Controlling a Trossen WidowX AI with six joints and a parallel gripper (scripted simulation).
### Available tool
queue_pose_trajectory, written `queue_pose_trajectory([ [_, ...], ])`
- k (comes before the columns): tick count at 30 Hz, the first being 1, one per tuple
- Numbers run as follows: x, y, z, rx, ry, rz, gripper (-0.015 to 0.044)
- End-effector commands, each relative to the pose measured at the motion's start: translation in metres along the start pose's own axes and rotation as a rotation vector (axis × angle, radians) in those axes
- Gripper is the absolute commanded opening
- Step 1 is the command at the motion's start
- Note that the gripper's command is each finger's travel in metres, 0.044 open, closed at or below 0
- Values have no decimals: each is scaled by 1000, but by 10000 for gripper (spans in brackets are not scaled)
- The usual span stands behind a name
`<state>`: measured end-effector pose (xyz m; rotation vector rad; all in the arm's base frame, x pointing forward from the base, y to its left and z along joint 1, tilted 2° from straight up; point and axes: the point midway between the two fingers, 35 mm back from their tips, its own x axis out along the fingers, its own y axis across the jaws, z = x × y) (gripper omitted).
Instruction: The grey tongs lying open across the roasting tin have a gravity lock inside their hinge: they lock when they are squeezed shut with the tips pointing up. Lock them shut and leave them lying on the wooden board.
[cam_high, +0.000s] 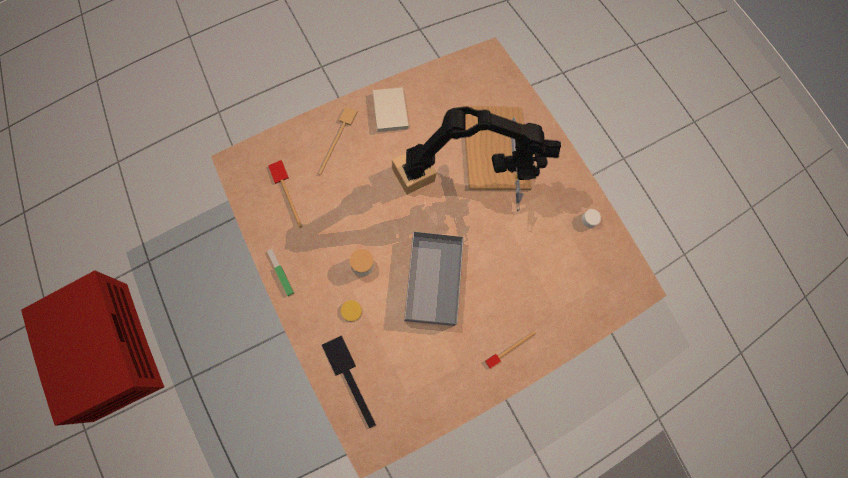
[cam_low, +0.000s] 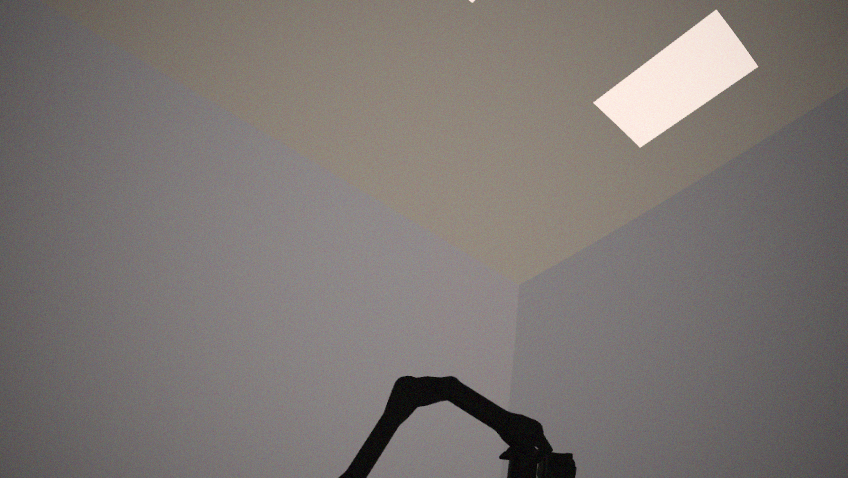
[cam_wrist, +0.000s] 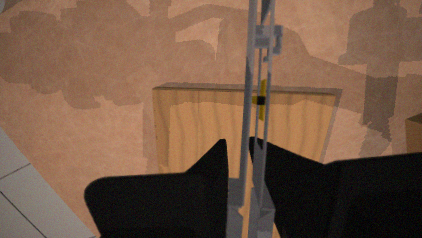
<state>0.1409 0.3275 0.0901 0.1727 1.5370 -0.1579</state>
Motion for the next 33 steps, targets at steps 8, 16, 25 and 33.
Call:
queue_pose_trajectory([
  [8,-1,8,-64,144,13,0,-150],
  [16,-2,7,-113,254,17,-2,-150],
  [25,-2,-2,-164,369,21,-6,-150],
  [33,-2,-3,-164,372,22,-6,-150],
])
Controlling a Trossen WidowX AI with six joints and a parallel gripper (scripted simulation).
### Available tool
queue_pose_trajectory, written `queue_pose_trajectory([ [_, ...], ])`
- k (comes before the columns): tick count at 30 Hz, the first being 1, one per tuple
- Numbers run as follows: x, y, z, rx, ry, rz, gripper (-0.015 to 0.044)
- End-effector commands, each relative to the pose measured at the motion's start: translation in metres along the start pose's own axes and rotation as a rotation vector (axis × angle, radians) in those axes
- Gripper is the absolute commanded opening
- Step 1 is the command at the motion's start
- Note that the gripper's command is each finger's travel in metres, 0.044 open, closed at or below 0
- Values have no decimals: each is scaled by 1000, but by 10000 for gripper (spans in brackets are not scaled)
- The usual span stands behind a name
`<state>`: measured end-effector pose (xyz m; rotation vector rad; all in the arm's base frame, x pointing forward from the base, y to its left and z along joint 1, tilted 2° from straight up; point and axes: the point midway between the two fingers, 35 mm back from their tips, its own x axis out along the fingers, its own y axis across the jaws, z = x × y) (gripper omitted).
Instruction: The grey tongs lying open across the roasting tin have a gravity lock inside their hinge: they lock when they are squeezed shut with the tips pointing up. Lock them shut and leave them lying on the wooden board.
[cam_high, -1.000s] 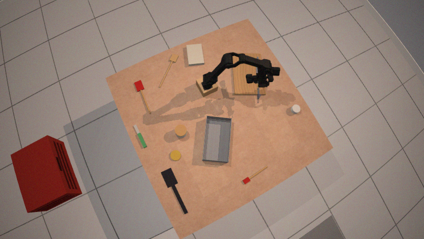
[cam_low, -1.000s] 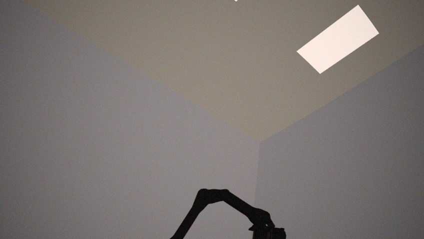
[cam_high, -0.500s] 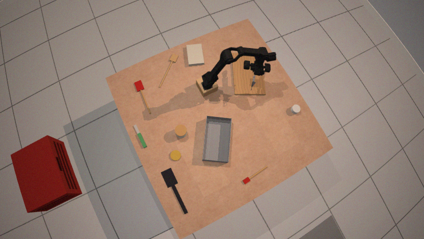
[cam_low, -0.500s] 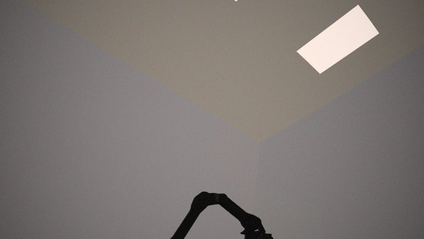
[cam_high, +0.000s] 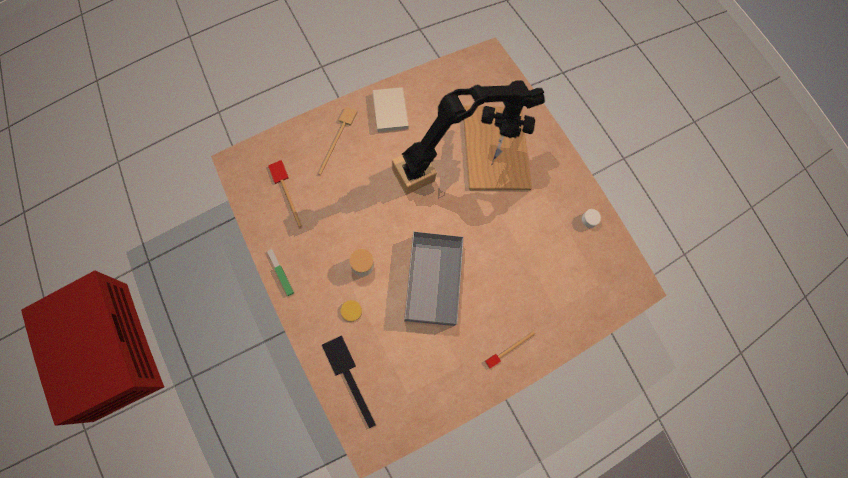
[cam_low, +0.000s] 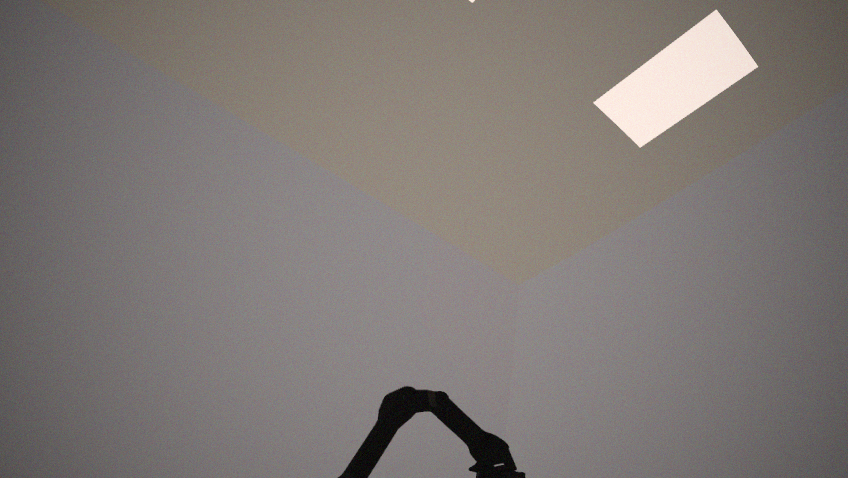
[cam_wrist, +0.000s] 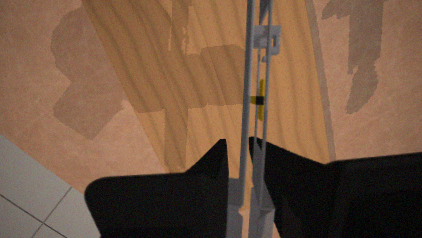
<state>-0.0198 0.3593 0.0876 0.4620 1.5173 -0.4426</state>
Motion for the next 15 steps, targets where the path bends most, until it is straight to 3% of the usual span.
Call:
queue_pose_trajectory([
  [1,0,0,-1,6,7,-4,-150],
  [15,4,2,0,61,416,-94,-150],
])
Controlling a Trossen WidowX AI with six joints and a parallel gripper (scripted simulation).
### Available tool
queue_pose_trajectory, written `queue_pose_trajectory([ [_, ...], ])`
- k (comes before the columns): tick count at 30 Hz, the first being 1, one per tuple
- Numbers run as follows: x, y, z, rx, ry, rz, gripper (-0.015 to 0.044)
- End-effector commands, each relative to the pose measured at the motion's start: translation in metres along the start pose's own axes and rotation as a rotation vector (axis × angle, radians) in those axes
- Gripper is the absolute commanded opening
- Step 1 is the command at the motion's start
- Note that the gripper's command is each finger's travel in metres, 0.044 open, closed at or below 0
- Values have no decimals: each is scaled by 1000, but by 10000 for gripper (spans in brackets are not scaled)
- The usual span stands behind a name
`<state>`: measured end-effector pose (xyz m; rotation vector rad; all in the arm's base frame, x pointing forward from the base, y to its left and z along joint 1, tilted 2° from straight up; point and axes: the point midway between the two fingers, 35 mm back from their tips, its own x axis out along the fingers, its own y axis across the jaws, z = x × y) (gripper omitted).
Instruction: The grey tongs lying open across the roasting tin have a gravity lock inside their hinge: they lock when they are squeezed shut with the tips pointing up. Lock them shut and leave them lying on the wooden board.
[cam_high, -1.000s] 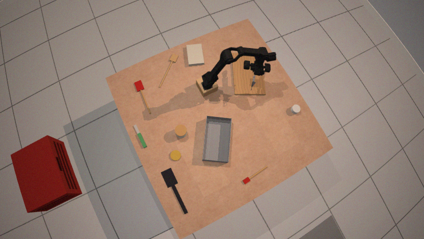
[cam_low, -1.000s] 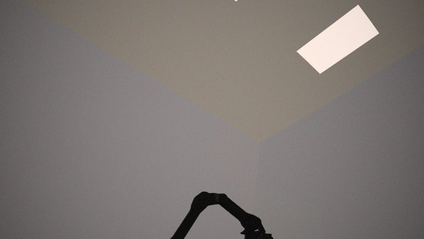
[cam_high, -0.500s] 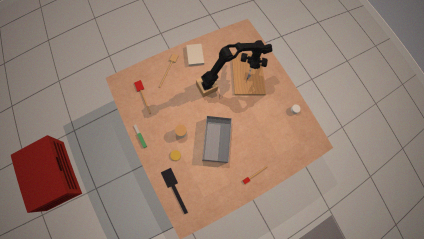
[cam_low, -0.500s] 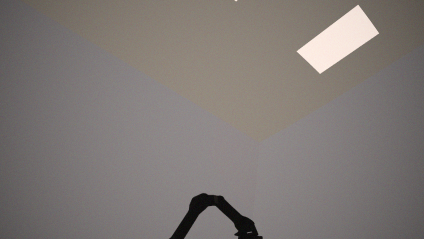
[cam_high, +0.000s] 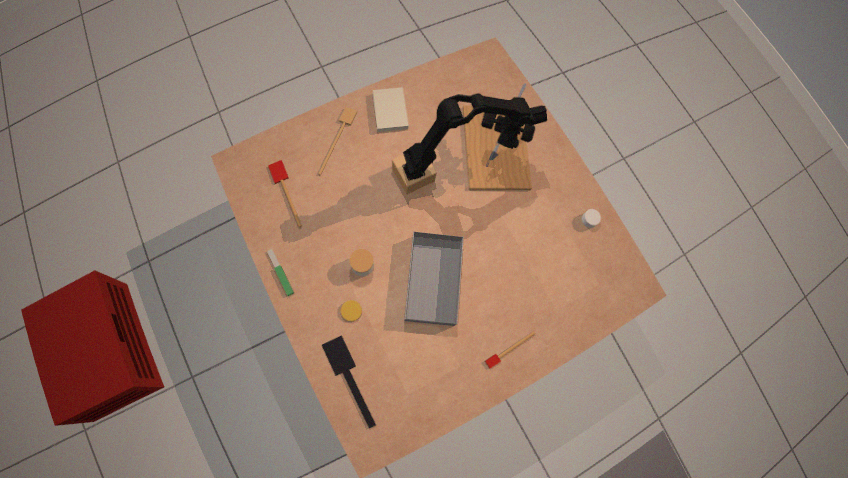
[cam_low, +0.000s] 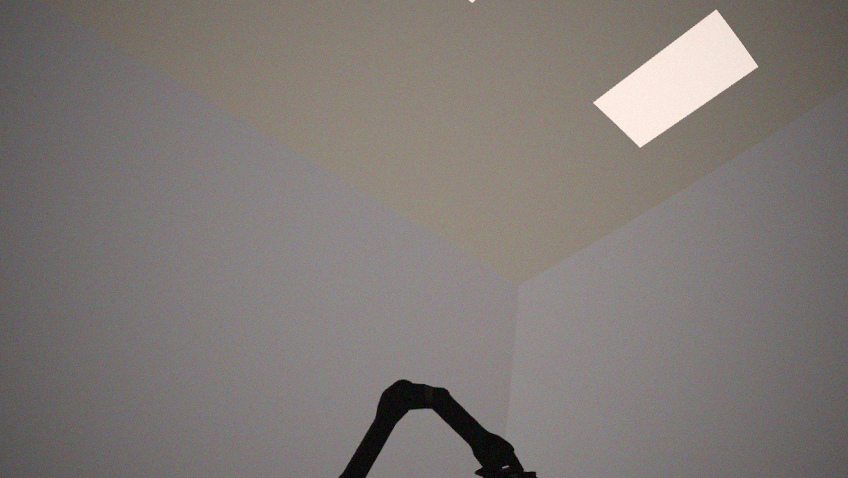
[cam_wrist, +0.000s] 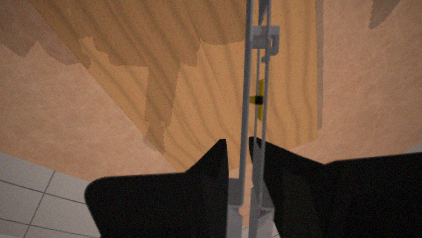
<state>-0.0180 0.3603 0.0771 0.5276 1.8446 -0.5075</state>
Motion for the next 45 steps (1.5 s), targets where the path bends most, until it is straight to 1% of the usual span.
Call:
queue_pose_trajectory([
  [1,-6,0,-2,-2,131,-6,-150],
  [10,-21,2,0,-16,446,-13,-150],
  [23,-59,-5,12,-96,865,43,-150],
  [25,-61,-5,13,-102,885,48,-150],
  [45,-61,-5,13,-102,885,48,-150],
])
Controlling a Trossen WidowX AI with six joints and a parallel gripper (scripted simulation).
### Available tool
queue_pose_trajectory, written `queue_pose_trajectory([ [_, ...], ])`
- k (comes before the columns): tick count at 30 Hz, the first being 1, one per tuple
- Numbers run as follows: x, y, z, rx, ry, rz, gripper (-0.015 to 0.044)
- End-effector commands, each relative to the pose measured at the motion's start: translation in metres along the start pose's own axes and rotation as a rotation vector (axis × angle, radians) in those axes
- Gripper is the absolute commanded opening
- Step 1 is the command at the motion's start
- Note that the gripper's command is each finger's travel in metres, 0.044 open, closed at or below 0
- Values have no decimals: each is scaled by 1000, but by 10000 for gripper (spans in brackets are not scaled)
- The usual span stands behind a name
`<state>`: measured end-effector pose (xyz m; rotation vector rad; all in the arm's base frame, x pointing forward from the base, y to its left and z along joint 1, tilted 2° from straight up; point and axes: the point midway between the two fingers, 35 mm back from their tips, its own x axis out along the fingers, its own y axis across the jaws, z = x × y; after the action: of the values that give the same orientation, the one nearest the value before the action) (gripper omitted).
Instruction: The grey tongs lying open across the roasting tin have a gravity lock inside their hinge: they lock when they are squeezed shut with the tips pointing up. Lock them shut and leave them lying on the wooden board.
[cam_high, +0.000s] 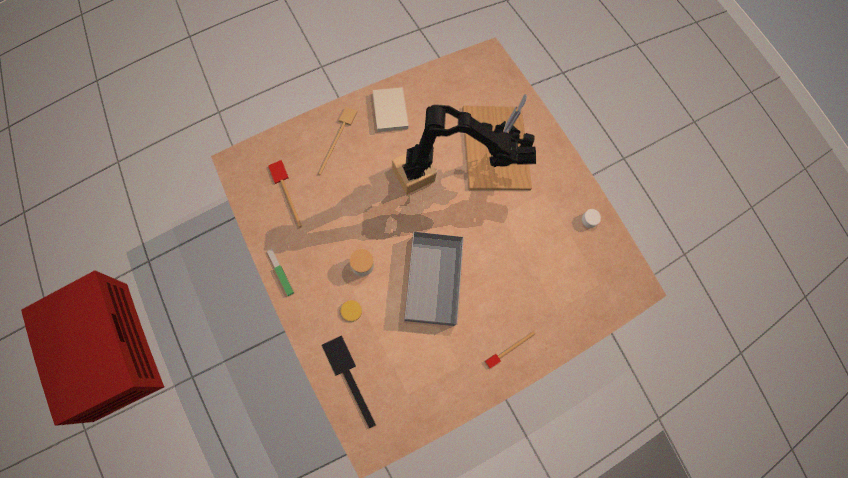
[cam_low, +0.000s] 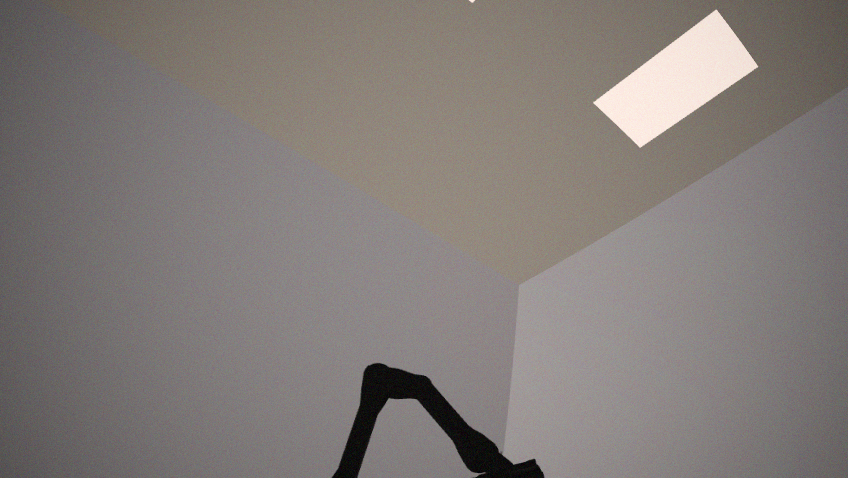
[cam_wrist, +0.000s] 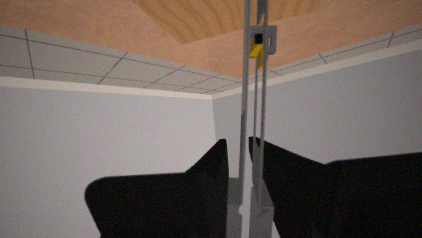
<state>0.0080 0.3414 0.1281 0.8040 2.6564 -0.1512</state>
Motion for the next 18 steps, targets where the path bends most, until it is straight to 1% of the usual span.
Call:
queue_pose_trajectory([
  [1,-1,0,-3,-11,11,-1,-150],
  [18,1,0,-2,-6,-3,-3,-150],
])
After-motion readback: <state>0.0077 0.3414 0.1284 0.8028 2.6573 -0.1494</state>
